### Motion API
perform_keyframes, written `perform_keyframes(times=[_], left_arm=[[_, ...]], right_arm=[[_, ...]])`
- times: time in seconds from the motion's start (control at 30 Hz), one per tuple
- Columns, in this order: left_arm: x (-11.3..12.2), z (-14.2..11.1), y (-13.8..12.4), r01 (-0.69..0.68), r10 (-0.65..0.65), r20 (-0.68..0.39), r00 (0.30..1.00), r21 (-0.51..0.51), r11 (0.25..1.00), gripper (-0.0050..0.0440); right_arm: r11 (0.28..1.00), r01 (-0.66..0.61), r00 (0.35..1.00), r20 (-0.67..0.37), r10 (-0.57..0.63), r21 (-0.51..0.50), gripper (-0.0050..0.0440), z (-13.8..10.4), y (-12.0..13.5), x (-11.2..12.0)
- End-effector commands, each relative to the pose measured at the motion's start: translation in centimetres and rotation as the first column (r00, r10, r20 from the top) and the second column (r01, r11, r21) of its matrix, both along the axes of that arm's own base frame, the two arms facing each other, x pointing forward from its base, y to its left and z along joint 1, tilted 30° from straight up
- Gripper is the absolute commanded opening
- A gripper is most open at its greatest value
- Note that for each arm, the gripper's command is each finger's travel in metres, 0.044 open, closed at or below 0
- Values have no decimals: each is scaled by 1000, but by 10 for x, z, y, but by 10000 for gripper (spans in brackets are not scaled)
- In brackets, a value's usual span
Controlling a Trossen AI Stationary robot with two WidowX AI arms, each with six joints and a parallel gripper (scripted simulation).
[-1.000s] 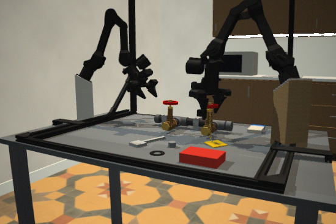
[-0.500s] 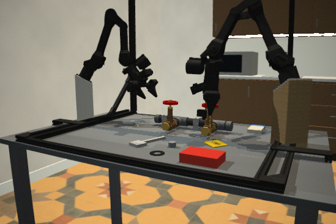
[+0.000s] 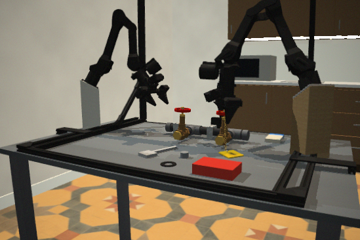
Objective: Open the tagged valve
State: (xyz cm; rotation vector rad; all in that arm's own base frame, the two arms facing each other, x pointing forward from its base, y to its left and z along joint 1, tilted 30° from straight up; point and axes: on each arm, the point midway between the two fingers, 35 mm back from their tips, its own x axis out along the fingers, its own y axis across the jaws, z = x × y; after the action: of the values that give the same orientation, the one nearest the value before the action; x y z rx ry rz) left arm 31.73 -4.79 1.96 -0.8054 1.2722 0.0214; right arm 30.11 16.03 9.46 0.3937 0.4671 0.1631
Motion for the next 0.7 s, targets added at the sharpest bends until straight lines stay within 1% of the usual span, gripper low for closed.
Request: perform_keyframes(times=[0.0, 0.2, 0.27, 0.33, 0.43, 0.47, 0.5, 0.57, 0.67], left_arm=[[0, 0, 0, 3, -3, 2, 1000, 1, 1000, 216], [0, 0, 0, 3, -3, 2, 1000, 1, 1000, 360], [0, 0, 0, 3, -3, 2, 1000, 1, 1000, 360], [0, 0, 0, 3, -3, 2, 1000, 1, 1000, 400], [0, 0, 0, 17, -17, 8, 1000, 7, 1000, 400], [0, 0, 0, 58, -59, 27, 998, 24, 998, 400], [0, 0, 0, 125, -128, 58, 990, 53, 991, 400], [0, 0, 0, 260, -274, 114, 955, 122, 958, 400], [0, 0, 0, 389, -422, 160, 892, 201, 899, 400]], right_arm=[[1000, 0, 1000, 0, 0, 0, 400, 0, 0, 0], [1000, 0, 1000, 0, 0, 0, 400, 0, 0, 0], [1000, 0, 1000, 0, 0, 0, 400, 0, 0, 0], [1000, 0, 1000, 0, 0, 0, 400, 0, 0, 0], [1000, 0, 1000, 0, 0, 0, 400, 0, 0, 0], [1000, 0, 1000, 0, 0, 0, 400, 0, 0, 0], [1000, 0, 1000, 0, 0, 0, 400, 0, 0, 0], [1000, 0, 1000, 0, 0, 0, 400, 0, 0, 0], [1000, 0, 1000, 0, 0, 0, 400, 0, 0, 0]])
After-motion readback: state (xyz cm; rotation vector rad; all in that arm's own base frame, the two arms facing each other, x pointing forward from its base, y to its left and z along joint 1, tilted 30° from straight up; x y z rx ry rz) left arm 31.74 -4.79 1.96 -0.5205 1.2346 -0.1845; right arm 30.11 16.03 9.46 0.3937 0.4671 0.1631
